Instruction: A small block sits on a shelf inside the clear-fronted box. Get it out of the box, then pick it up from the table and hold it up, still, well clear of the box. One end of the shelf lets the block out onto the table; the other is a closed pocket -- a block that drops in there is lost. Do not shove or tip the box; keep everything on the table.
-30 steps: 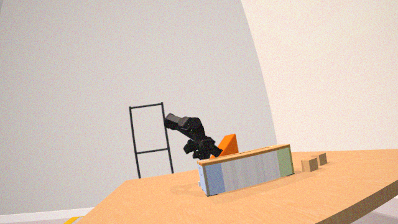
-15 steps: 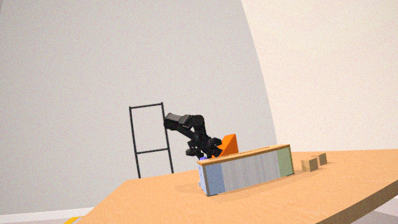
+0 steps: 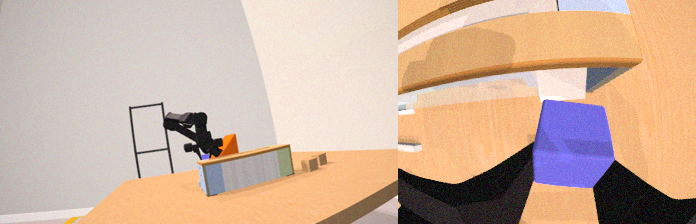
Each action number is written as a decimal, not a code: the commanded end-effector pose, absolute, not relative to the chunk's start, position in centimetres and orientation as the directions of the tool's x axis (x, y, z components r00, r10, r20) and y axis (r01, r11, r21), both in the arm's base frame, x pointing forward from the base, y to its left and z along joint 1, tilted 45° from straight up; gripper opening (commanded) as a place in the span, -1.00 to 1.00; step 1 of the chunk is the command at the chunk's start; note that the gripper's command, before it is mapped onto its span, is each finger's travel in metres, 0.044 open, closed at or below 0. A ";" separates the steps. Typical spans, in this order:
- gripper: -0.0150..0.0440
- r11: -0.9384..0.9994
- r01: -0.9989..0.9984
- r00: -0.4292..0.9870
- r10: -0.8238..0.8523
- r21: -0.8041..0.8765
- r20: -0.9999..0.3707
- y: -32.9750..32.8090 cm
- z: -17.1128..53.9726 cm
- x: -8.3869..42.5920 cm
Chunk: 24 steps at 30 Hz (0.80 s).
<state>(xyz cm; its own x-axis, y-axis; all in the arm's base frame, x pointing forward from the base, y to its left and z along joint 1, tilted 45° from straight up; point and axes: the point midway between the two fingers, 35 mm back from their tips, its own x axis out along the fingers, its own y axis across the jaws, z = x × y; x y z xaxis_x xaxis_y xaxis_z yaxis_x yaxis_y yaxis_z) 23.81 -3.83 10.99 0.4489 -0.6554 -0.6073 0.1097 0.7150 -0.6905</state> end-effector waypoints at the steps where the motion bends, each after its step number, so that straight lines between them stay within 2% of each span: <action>1: -0.49 0.662 -0.020 0.457 -0.660 -0.749 -0.596 -3.5 11.5 23.9; 12: -0.49 0.425 -0.398 0.462 -0.673 -0.813 -0.578 -2.9 11.9 23.7; 24: -0.49 0.069 -0.716 0.472 -0.686 -0.695 -0.554 -2.2 12.5 23.4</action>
